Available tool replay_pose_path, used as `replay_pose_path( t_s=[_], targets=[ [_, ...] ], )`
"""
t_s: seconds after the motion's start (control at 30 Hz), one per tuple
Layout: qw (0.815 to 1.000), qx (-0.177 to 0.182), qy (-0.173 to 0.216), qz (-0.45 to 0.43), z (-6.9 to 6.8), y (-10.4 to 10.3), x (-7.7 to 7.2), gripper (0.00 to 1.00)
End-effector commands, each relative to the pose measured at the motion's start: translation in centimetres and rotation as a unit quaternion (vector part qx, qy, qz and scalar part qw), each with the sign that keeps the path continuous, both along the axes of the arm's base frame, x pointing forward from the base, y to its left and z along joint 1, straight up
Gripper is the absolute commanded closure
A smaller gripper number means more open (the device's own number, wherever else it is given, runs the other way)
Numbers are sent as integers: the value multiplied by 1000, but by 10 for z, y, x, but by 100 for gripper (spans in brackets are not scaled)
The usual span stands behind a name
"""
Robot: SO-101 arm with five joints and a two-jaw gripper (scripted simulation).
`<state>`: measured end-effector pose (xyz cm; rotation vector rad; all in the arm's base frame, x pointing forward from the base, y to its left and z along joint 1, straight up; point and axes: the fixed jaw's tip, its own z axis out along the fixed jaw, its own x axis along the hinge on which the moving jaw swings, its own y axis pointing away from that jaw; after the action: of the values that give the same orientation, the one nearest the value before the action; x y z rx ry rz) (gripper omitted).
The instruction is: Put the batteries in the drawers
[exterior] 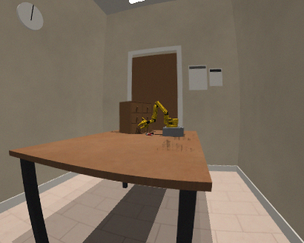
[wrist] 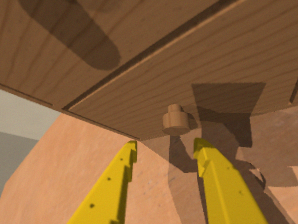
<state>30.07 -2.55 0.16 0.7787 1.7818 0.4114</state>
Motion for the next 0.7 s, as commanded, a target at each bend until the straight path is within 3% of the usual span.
replay_pose_path(
  t_s=[0.0,0.67],
  targets=[
    [1000,4,1,-9,-6,-6,9,79],
    [1000,4,1,-13,-11,-9,16,79]
  ],
)
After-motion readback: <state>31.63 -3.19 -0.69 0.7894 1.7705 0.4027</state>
